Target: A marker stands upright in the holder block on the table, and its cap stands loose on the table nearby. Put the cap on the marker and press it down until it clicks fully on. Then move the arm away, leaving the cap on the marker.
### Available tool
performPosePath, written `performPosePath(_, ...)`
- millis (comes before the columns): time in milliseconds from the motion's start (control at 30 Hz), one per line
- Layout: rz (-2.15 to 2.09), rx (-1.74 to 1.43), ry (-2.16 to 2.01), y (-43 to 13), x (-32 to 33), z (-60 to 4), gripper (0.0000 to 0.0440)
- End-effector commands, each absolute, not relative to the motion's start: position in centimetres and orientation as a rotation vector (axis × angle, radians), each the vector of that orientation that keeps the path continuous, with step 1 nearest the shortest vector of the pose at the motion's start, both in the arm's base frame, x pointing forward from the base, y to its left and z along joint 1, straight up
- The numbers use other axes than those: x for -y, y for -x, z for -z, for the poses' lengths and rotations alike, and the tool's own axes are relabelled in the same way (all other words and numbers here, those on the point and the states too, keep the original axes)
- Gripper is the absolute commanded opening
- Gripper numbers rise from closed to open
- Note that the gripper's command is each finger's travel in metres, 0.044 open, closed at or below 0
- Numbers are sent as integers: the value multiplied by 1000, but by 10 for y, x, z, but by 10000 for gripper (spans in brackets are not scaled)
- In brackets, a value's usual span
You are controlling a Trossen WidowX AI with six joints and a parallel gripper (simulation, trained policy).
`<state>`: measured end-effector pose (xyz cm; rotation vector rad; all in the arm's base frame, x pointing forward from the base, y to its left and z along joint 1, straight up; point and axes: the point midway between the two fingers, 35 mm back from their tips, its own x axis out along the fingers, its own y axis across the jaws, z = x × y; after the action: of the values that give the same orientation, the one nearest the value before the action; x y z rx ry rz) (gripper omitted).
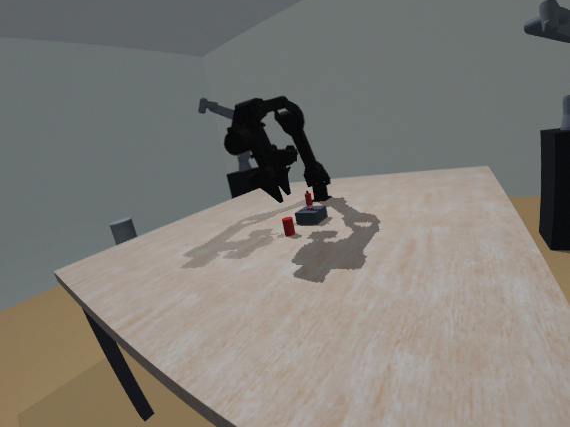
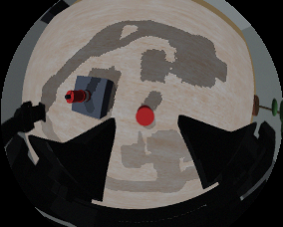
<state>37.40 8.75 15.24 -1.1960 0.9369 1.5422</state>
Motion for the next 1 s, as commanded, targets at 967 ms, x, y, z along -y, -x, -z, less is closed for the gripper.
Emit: performPosePath(967, -1763, -999, 1467, -367, -83, -61, 265)
